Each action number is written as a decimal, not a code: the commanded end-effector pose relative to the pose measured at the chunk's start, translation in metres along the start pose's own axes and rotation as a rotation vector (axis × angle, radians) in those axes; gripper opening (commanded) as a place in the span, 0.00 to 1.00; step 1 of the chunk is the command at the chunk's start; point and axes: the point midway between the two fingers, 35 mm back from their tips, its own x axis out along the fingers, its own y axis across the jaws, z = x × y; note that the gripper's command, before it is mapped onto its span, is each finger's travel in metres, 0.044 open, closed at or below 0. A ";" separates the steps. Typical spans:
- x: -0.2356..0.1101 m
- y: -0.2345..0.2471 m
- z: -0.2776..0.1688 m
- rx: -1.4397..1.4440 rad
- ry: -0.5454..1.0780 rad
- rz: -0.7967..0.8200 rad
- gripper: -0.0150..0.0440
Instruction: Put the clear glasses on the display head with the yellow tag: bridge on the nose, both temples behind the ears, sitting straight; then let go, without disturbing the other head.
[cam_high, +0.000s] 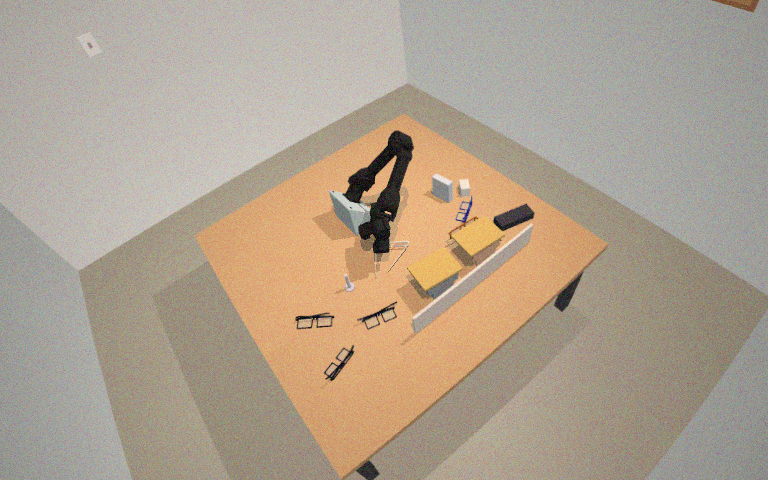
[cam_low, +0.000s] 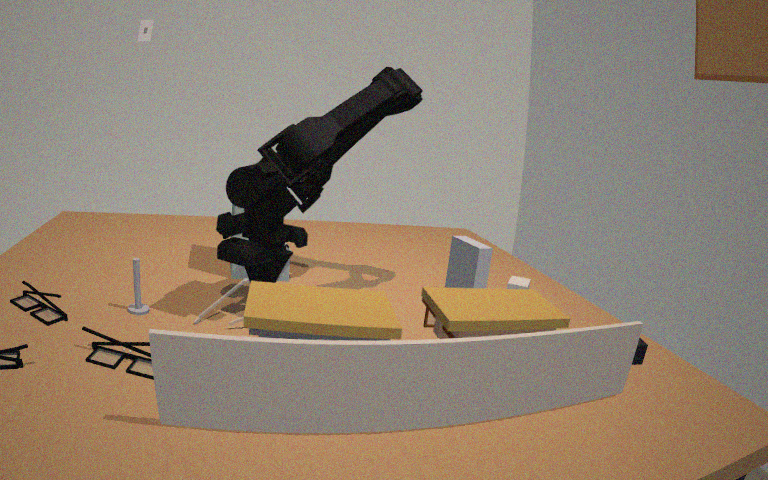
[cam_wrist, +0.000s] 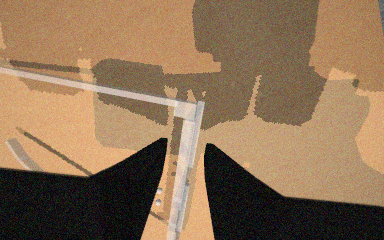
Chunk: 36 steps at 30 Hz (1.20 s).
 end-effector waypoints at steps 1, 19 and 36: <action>0.002 -0.001 0.001 0.008 0.003 -0.003 0.46; 0.002 0.001 0.001 0.004 -0.001 -0.005 0.29; -0.040 0.007 0.001 0.007 -0.005 0.002 0.25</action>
